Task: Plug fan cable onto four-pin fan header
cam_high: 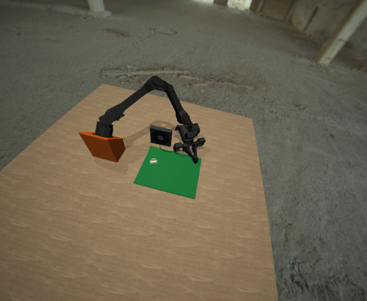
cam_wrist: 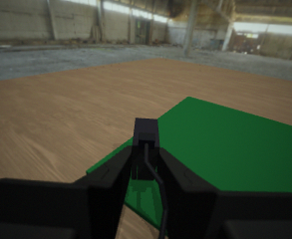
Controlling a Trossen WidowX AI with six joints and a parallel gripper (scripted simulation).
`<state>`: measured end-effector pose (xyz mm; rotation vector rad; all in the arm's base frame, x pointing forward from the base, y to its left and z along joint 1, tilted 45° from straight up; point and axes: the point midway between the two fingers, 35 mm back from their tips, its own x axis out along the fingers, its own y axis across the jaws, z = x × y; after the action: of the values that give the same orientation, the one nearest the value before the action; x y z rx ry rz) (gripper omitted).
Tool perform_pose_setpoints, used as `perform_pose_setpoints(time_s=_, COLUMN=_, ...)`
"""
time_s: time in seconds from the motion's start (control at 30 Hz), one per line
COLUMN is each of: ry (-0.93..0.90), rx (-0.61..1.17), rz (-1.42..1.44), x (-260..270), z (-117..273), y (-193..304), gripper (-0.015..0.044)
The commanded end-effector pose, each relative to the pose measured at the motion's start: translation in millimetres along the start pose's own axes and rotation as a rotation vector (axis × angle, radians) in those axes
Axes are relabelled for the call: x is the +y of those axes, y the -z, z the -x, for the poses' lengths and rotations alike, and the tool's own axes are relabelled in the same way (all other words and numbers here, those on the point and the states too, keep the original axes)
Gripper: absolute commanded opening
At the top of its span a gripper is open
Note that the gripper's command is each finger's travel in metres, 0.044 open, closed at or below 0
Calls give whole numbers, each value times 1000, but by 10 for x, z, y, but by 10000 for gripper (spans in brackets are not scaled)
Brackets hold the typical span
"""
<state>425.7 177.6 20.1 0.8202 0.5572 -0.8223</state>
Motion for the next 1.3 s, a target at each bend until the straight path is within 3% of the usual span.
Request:
perform_pose_setpoints(time_s=0.0, ry=0, rx=0, rz=1, x=-1, z=0, y=-1, gripper=0)
perform_pose_setpoints(time_s=0.8, ry=0, rx=0, rz=1, x=-1, z=0, y=-1, gripper=0)
perform_pose_setpoints(time_s=0.97, ry=0, rx=0, rz=0, x=0, z=0, y=0, gripper=131)
perform_pose_setpoints(time_s=1.27, ry=0, rx=0, rz=0, x=0, z=0, y=0, gripper=140)
